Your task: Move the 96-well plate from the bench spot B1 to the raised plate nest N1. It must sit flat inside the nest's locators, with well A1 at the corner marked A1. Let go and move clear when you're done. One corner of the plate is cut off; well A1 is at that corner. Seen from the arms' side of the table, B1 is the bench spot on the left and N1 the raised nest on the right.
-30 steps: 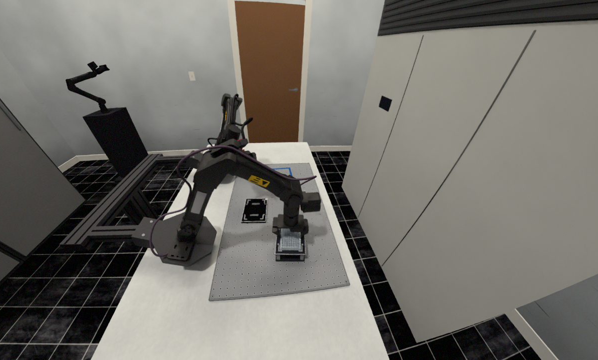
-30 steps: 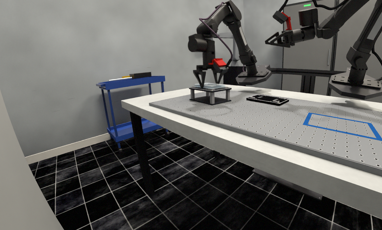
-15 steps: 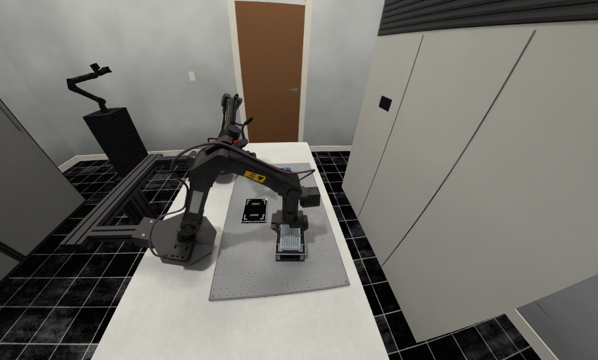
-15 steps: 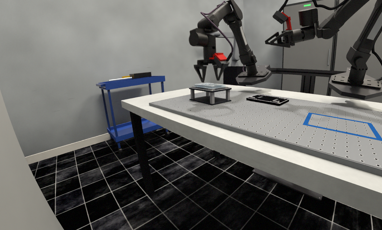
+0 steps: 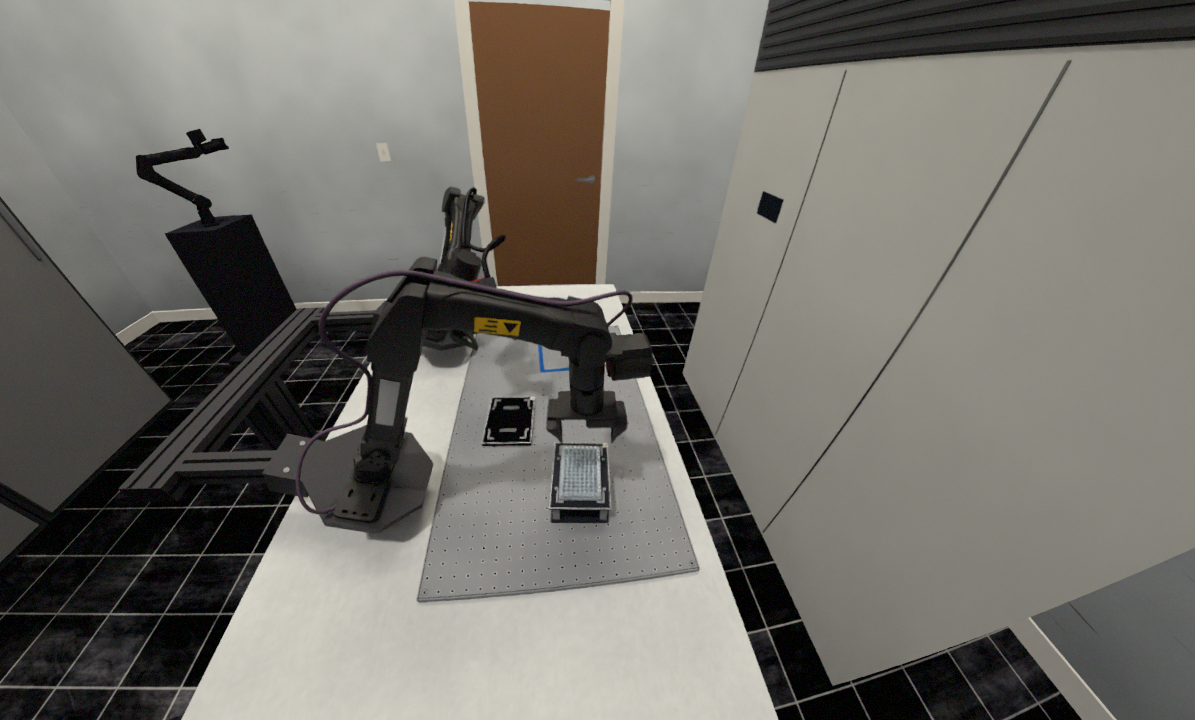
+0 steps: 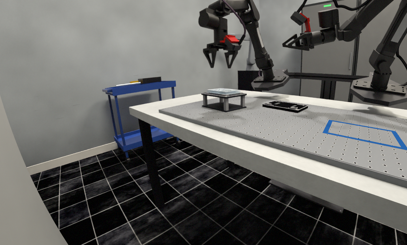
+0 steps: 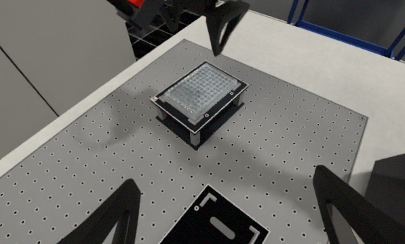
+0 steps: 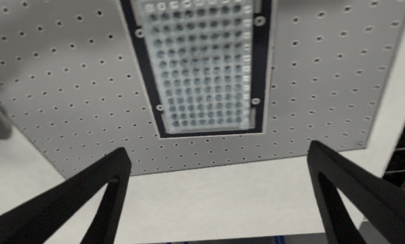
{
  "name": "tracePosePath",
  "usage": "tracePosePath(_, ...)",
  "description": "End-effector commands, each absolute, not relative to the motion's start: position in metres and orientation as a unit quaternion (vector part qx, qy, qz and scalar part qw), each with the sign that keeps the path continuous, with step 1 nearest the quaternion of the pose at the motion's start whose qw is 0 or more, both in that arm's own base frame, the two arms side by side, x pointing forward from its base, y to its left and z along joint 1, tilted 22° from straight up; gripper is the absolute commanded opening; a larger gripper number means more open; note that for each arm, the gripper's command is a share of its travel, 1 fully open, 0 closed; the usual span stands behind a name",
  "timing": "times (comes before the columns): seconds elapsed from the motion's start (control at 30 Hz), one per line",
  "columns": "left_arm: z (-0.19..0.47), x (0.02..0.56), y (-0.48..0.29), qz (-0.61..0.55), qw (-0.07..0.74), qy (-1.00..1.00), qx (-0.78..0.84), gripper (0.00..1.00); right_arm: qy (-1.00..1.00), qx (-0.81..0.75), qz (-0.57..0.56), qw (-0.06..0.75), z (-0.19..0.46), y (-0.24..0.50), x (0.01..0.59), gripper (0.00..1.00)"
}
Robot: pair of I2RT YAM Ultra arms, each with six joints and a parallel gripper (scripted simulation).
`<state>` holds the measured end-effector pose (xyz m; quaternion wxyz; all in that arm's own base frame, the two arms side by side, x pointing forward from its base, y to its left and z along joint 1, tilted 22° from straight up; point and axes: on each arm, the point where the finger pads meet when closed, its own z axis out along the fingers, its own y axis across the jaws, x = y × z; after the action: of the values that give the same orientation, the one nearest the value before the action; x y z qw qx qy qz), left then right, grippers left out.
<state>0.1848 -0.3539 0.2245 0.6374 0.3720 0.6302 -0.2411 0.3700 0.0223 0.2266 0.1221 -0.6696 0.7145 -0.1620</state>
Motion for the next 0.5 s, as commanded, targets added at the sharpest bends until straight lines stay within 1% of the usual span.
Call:
tracePosePath(0.0, 0.231, 0.182, -0.357, -0.247, 0.645, 0.621, 0.369, 1.00, 0.722, -0.667, -0.144, 0.111, 0.227, 0.021, 0.363, 1.00)
tracePosePath(0.03, 0.231, 0.182, -0.357, -0.247, 0.645, 0.621, 0.369, 1.00, 0.722, -0.668, -0.144, 0.111, 0.227, 0.022, 0.363, 1.00)
tracePosePath(0.17, 0.231, 0.182, -0.357, -0.247, 0.645, 0.621, 0.369, 1.00, 0.741, -0.634, -0.152, 0.158, 0.232, 0.026, 0.374, 1.00)
tracePosePath(0.27, 0.231, 0.182, -0.357, -0.247, 0.645, 0.621, 0.369, 1.00, 0.776, -0.574, -0.148, 0.216, 0.237, 0.028, 0.380, 1.00)
tracePosePath(0.33, 0.231, 0.182, -0.357, -0.247, 0.645, 0.621, 0.369, 1.00, 0.776, -0.574, -0.148, 0.216, 0.237, 0.028, 0.380, 1.00)
tracePosePath(0.47, 0.231, 0.182, -0.357, -0.247, 0.645, 0.621, 0.369, 1.00, 0.813, -0.494, -0.141, 0.275, 0.237, 0.024, 0.377, 1.00)
